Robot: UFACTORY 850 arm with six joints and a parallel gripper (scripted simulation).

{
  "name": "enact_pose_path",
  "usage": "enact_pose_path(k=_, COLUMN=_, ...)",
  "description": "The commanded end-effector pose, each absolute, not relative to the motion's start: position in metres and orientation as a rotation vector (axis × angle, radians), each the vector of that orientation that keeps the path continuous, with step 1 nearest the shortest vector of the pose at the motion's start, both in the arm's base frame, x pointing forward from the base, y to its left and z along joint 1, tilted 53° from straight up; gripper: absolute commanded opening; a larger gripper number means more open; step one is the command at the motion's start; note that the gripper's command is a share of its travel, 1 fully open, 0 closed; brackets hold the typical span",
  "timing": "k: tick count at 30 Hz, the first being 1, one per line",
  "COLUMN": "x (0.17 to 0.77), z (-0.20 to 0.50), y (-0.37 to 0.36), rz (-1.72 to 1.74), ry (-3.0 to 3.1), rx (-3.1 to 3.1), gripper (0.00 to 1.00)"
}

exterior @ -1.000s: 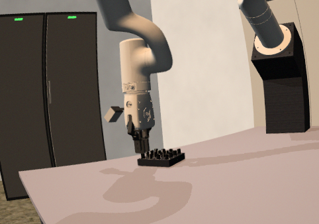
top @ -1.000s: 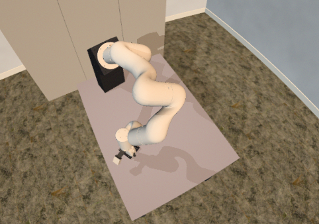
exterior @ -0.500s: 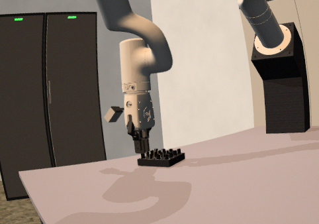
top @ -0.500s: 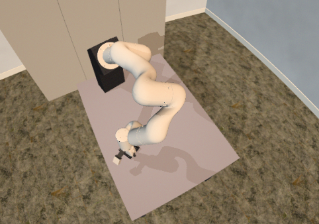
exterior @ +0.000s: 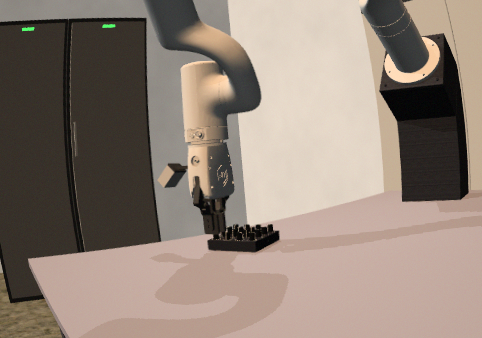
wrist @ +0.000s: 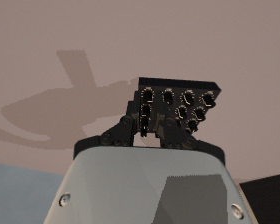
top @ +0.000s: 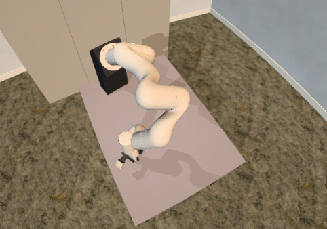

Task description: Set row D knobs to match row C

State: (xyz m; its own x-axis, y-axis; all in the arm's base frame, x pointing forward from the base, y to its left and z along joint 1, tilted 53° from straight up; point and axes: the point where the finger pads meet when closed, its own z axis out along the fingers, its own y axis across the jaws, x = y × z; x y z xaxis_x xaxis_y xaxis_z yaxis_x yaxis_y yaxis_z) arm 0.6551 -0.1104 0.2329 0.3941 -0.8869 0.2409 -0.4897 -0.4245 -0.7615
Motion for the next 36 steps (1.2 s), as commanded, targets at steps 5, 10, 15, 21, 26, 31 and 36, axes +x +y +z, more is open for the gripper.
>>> enact_pose_path(k=5, x=0.6582, z=0.2310, y=-0.1100, rz=-0.869, ry=1.172, rx=-2.061, gripper=0.19)
enact_pose_path(k=10, x=0.6595, z=0.2300, y=-0.1097, rz=-0.869, ry=1.172, rx=-2.061, gripper=0.19)
enact_pose_path(k=15, x=0.6597, z=0.2298, y=-0.1096, rz=-0.869, ry=1.172, rx=-2.061, gripper=0.19)
enact_pose_path(k=21, x=0.6597, z=0.2298, y=-0.1096, rz=-0.869, ry=1.172, rx=-2.061, gripper=0.19)
enact_pose_path(k=26, x=0.6597, z=0.2298, y=-0.1096, rz=-0.869, ry=1.172, rx=-2.061, gripper=0.19)
enact_pose_path(k=31, x=0.6597, z=0.2298, y=-0.1096, rz=-0.869, ry=1.172, rx=-2.061, gripper=0.19)
enact_pose_path(k=36, x=0.6597, z=0.2298, y=-0.1096, rz=-0.869, ry=1.172, rx=-2.061, gripper=0.19)
